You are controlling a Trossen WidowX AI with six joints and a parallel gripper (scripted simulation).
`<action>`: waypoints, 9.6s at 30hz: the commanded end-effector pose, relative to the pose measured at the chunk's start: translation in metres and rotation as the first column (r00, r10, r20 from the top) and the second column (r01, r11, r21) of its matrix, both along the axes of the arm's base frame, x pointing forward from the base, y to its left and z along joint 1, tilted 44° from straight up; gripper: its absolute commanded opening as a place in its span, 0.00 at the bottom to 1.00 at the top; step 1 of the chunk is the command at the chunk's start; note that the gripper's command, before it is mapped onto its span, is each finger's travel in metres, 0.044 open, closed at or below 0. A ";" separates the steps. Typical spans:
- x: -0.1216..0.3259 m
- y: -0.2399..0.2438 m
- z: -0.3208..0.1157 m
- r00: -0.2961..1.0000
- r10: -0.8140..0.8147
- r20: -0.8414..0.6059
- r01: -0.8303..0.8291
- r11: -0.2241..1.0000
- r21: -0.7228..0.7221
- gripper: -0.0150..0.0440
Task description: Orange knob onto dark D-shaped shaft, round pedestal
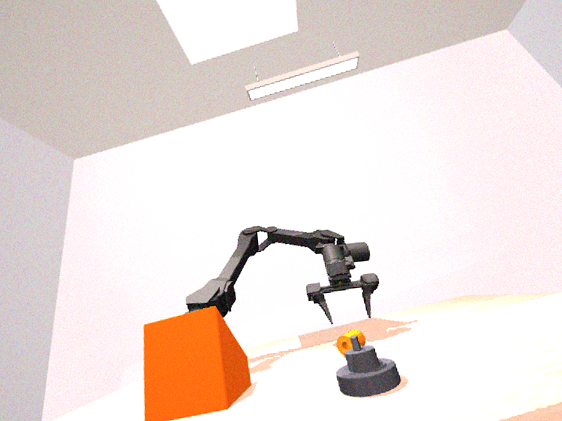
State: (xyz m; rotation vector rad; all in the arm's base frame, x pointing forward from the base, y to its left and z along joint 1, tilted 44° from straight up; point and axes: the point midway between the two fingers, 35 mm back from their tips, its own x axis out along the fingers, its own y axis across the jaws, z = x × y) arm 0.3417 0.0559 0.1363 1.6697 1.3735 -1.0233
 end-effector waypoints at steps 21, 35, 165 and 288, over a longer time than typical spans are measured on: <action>-0.016 -0.030 -0.036 0.842 -0.416 -0.344 0.445 0.895 0.007 1.00; -0.011 -0.015 -0.052 0.842 -0.416 -0.344 0.445 0.895 0.008 1.00; -0.056 -0.049 -0.108 0.858 -0.472 -0.203 0.360 0.271 0.893 0.56; -0.083 -0.122 -0.039 0.867 -0.411 -0.282 0.489 0.809 0.326 1.00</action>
